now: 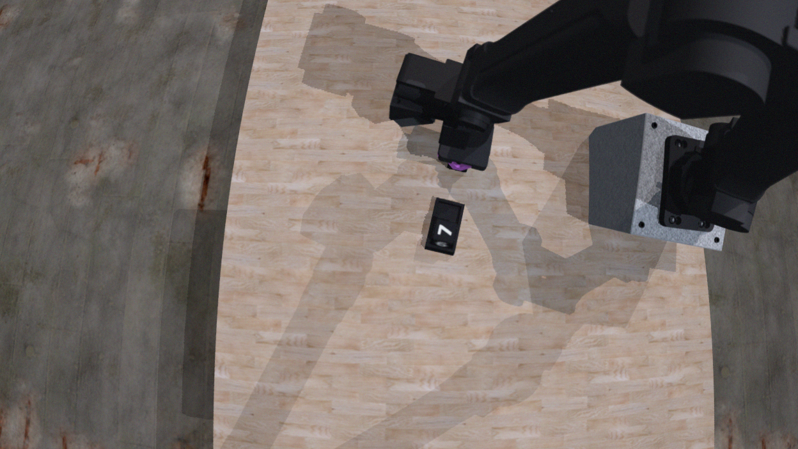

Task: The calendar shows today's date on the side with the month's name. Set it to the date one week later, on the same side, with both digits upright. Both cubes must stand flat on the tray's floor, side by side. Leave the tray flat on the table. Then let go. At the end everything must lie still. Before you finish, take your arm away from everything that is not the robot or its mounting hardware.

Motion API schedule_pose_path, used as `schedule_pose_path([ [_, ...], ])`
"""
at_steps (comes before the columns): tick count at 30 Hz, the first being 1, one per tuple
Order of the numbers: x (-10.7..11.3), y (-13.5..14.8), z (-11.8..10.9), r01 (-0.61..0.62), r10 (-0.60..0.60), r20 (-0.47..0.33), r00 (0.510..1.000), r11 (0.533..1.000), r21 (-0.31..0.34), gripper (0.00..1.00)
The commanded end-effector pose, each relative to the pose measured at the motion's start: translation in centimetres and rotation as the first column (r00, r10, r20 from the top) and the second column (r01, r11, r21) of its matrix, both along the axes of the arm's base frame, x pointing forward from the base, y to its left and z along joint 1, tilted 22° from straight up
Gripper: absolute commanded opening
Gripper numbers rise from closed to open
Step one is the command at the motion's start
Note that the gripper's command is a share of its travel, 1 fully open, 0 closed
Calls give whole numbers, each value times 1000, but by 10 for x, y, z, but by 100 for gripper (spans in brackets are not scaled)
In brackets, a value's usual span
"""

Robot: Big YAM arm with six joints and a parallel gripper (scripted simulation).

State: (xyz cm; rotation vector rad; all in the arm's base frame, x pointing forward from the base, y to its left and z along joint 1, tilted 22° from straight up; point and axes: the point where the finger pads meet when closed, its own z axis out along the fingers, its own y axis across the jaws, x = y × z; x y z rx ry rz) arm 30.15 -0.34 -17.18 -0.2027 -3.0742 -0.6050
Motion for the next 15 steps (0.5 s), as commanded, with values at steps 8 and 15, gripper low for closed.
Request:
schedule_pose_path([
  [8, 12, -7, 0, 12, -12, 15, 1000, 1000, -1, 26],
  [15, 11, -7, -1, 5, -5, 14, 1000, 1000, 0, 26],
])
